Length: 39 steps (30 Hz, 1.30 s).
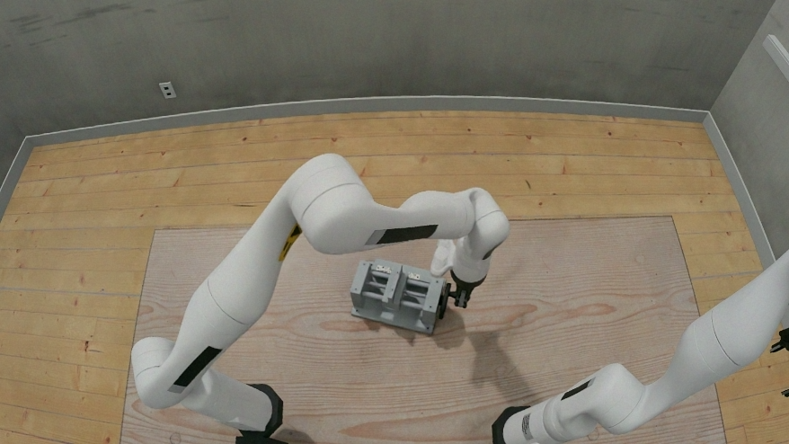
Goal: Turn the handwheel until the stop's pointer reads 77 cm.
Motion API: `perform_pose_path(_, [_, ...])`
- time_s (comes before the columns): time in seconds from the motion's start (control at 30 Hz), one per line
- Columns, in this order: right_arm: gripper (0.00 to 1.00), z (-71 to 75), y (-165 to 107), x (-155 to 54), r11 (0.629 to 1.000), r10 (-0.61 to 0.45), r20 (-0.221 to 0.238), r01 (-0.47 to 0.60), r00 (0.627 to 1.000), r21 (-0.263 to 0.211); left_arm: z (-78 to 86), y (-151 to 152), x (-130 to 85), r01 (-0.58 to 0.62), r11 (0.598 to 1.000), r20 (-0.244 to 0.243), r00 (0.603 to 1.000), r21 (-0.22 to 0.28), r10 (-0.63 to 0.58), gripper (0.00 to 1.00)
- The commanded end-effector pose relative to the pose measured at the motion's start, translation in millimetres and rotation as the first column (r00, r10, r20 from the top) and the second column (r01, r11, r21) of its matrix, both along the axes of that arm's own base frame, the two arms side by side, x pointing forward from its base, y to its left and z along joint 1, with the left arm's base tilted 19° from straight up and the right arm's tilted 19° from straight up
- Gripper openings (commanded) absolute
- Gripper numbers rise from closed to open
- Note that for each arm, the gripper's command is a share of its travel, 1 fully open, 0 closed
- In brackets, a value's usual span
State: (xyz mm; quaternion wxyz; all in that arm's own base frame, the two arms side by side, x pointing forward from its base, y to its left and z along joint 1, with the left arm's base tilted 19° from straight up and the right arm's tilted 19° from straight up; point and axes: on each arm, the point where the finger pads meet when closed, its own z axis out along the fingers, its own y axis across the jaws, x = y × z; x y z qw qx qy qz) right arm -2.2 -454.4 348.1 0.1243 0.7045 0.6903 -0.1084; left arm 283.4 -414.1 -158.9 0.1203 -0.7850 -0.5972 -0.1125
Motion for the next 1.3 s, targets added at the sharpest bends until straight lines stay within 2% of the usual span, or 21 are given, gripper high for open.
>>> perform_pose_path(0.0, [1.000,0.4,1,-1,1.000,0.011,-0.008,-0.011,1.000,0.005,-1.6,-1,7,0.006,1.000,0.003,1.000,0.000,-0.006,0.160])
perform_pose_path(1.27, [1.000,0.4,1,-1,1.000,0.011,-0.008,-0.011,1.000,0.005,-23.2,0,23,0.007,1.000,0.005,1.000,-0.007,-0.007,0.160])
